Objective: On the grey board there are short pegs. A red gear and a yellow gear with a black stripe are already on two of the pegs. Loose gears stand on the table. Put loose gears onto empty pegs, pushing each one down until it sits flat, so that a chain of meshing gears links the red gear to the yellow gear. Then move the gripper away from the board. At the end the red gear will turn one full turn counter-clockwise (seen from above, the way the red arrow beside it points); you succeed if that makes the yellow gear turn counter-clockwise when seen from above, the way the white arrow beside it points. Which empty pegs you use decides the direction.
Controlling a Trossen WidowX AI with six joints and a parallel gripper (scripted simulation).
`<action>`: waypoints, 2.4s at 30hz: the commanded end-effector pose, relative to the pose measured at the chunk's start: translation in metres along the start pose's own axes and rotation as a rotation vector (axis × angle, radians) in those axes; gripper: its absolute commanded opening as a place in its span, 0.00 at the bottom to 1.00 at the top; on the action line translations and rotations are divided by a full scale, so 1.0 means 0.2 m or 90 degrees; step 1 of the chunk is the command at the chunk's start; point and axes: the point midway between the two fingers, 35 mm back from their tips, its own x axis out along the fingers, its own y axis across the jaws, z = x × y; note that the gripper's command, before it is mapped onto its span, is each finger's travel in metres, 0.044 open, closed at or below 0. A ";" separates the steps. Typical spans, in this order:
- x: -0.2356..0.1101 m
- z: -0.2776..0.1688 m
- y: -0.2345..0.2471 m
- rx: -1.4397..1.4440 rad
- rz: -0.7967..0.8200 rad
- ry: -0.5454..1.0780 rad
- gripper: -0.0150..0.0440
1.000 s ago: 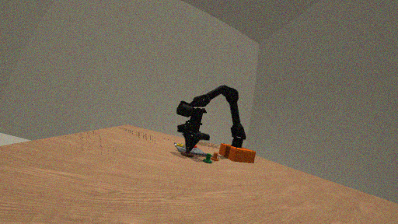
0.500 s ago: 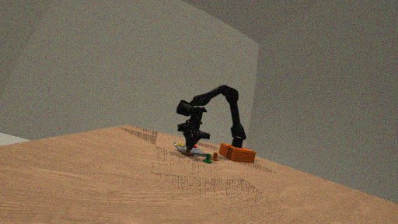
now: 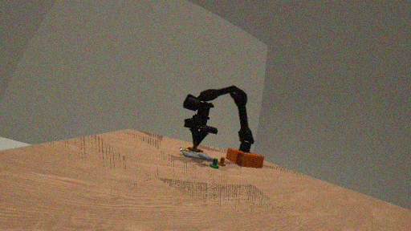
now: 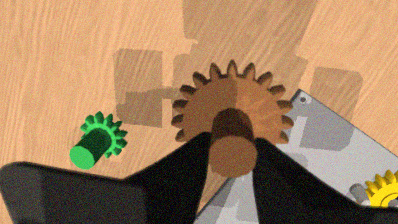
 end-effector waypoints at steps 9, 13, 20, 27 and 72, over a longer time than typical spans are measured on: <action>-0.18 0.01 -0.01 -0.004 0.001 -0.008 0.25; -0.23 0.00 -0.01 -0.003 0.001 -0.008 0.25; -0.33 -0.01 -0.02 -0.001 0.001 -0.008 0.25; -0.44 -0.03 -0.03 0.000 0.000 -0.008 0.25; -0.26 -0.29 -0.50 0.001 -0.005 -0.005 0.25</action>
